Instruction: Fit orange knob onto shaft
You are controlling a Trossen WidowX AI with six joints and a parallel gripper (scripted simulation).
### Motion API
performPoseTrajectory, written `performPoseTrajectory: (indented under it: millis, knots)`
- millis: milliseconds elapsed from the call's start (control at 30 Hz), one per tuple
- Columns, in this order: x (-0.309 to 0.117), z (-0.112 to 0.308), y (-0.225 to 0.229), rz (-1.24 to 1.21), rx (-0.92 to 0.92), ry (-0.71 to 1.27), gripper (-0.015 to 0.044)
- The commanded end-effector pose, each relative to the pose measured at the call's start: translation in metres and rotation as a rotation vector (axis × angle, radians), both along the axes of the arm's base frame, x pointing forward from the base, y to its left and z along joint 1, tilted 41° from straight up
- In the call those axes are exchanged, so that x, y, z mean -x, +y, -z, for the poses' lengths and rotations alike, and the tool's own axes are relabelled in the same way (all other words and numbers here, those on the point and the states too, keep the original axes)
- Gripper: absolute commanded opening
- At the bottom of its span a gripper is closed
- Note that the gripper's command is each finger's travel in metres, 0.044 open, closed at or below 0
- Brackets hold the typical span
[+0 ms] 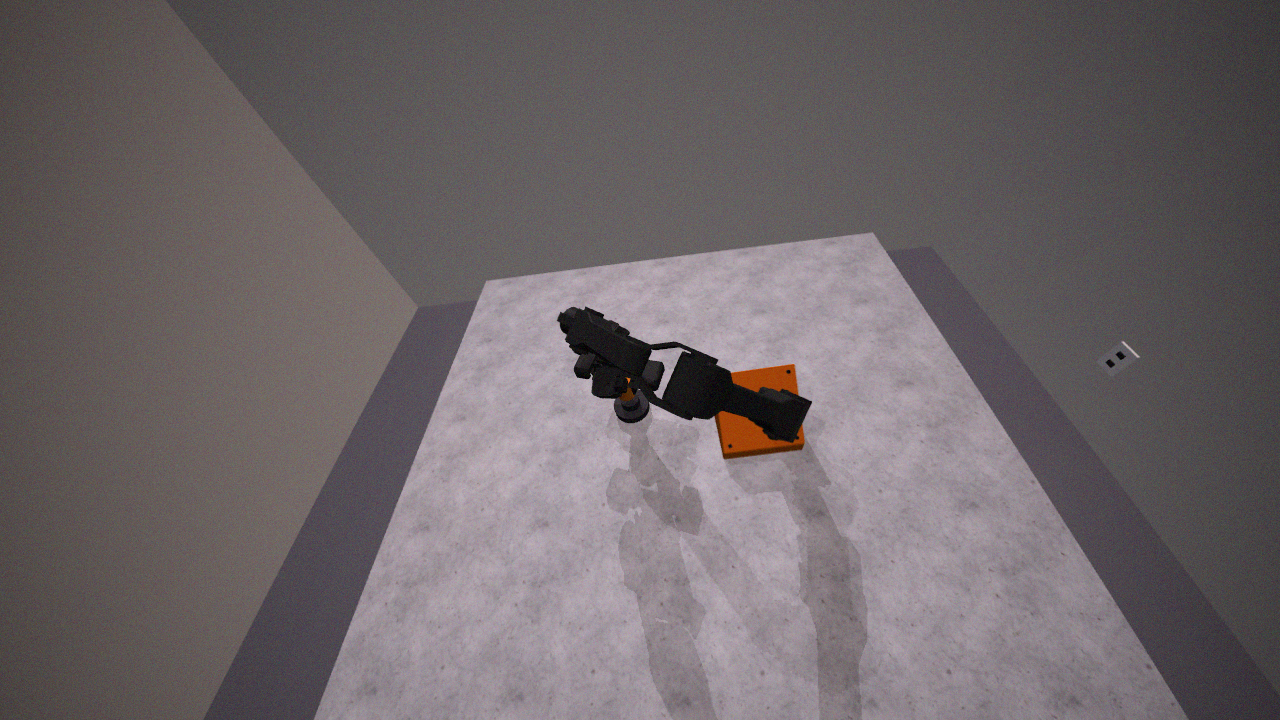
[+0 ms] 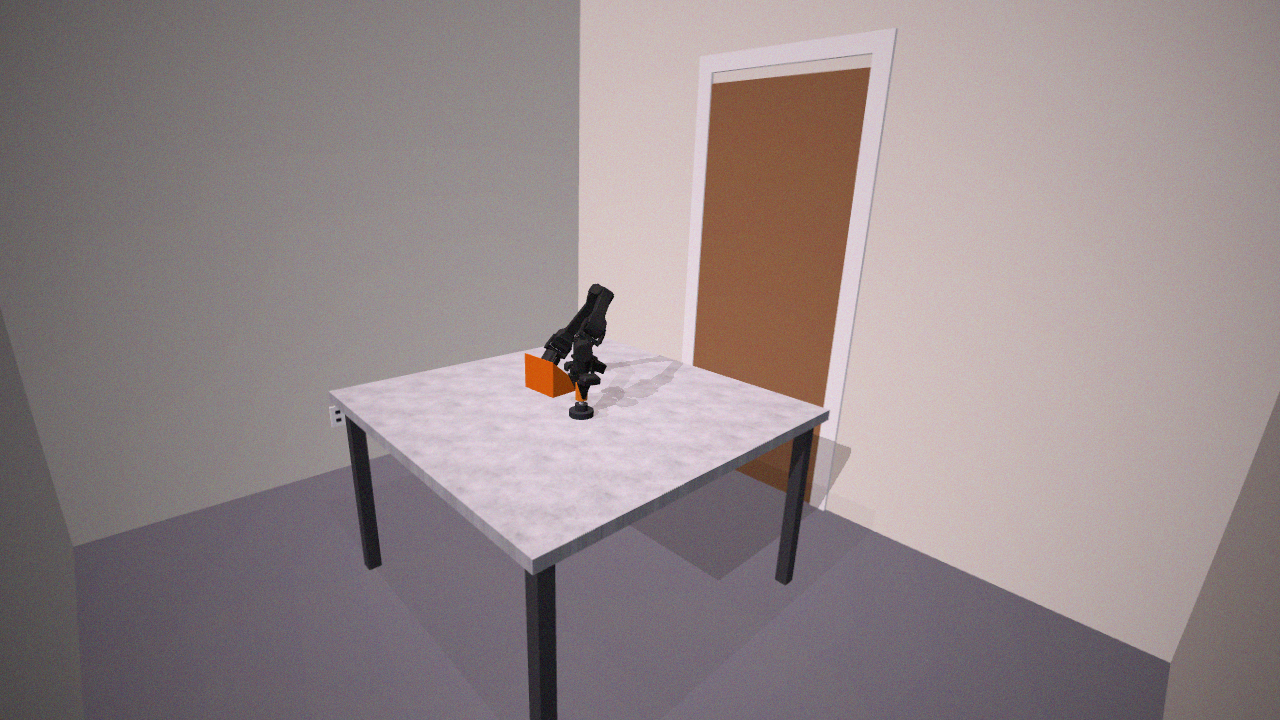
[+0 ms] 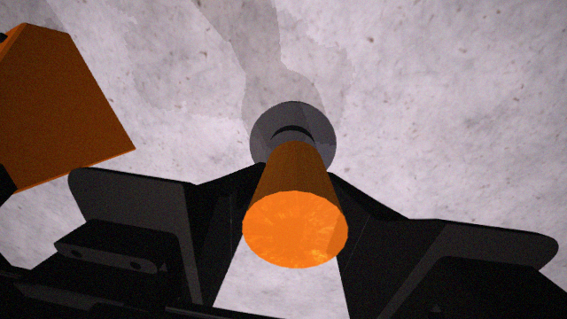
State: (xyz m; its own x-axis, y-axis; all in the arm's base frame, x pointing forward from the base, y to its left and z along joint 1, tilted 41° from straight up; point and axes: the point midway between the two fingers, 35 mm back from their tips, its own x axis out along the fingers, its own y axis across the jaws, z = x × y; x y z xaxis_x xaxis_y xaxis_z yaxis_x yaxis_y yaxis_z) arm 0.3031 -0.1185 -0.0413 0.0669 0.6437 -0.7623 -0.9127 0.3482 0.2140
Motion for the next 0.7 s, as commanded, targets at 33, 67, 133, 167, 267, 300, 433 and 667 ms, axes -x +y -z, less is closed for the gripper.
performPoseTrajectory:
  millis: [33, 67, 133, 167, 267, 300, 433, 667]
  knots:
    - [-0.0017, 0.0007, -0.0006, 0.003, 0.003, -0.005, 0.0000]
    - [-0.0017, 0.0007, -0.0006, 0.003, 0.003, -0.005, 0.0000]
    - [-0.0018, 0.0009, -0.0008, 0.003, 0.003, -0.005, 0.0000]
    - [-0.0018, 0.0009, -0.0008, 0.003, 0.003, -0.005, 0.0000]
    - [-0.0018, 0.0009, -0.0008, 0.003, 0.003, -0.005, 0.0000]
    - [-0.0018, 0.0009, -0.0008, 0.003, 0.003, -0.005, 0.0000]
    - [-0.0014, -0.0010, -0.0024, 0.003, 0.003, -0.005, 0.0000]
    - [-0.0001, -0.0035, -0.0033, -0.039, 0.007, -0.040, 0.0000]
